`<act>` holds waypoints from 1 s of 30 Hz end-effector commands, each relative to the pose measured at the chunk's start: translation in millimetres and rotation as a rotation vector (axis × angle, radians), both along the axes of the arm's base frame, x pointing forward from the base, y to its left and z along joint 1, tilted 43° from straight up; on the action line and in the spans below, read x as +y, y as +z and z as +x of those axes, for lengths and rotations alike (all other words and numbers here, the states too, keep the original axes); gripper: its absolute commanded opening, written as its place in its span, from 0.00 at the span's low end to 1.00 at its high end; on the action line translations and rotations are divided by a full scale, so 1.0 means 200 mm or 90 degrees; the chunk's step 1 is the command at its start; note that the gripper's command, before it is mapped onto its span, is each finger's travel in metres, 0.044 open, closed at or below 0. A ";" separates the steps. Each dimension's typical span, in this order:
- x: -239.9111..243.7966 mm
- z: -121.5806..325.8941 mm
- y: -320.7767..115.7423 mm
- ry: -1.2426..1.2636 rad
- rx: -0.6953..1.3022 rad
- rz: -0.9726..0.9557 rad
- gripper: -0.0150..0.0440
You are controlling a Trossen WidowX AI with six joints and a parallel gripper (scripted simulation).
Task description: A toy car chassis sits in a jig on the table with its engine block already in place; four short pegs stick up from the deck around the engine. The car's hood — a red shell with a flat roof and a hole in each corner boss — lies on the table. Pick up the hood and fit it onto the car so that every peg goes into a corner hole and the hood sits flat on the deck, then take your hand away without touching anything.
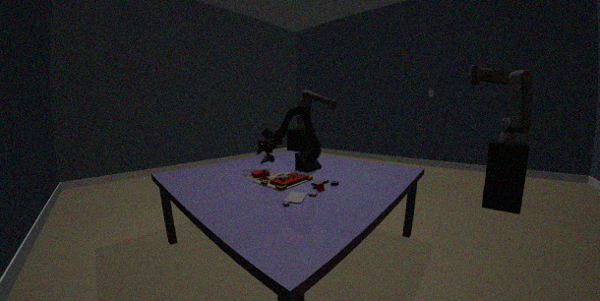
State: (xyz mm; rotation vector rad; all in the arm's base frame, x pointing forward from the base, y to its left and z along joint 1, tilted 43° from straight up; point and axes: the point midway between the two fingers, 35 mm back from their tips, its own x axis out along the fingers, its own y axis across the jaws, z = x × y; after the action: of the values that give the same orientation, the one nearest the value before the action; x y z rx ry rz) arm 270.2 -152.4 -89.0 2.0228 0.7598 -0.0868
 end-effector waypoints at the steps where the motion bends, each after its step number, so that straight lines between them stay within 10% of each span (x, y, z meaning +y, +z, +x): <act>1: 0.00 0.00 0.00 0.001 0.000 -0.004 0.73; 7: 0.00 0.13 -0.05 0.131 0.034 -0.122 1.00; 22: 0.24 0.31 0.22 0.764 -0.009 -0.377 1.00; 30: 0.25 0.31 0.25 0.795 -0.017 -0.381 1.00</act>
State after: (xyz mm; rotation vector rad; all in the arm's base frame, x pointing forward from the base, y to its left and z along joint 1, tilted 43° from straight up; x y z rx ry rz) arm 336.3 -100.4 -40.6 0.7698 1.5944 0.3797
